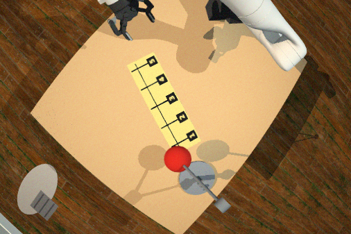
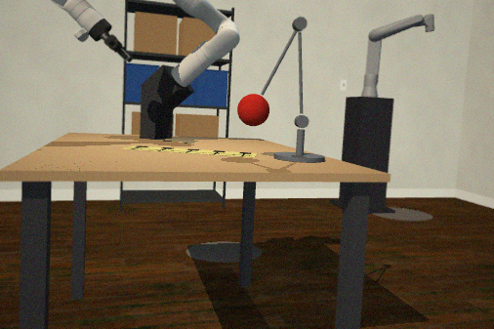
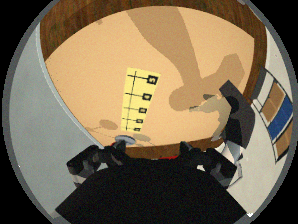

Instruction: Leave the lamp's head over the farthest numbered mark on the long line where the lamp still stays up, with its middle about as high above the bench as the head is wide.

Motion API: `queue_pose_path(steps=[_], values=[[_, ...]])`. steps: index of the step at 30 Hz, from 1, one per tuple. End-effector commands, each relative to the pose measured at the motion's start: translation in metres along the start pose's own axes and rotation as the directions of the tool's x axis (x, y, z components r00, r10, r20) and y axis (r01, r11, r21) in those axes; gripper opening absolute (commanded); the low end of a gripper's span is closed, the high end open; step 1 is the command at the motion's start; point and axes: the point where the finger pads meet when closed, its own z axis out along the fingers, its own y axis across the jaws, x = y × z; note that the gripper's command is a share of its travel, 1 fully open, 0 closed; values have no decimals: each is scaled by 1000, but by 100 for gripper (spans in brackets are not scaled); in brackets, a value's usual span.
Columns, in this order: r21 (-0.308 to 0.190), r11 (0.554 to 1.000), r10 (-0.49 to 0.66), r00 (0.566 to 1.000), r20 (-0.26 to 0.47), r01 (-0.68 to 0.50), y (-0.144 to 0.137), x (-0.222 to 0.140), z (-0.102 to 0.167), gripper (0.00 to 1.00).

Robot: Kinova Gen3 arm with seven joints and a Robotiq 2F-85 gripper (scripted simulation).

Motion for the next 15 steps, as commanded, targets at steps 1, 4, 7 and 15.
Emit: queue_pose_path(steps=[1,4,7,15], values=[[-5,1000,-12,1000,-19,12,-12,-30,6,100],[-3,1000,-12,1000,-18,12,-16,-36,11,100],[2,1000,-12,1000,-11,12,-27,-50,25,100],[14,1000,-12,1000,7,12,-57,-87,64,100]])
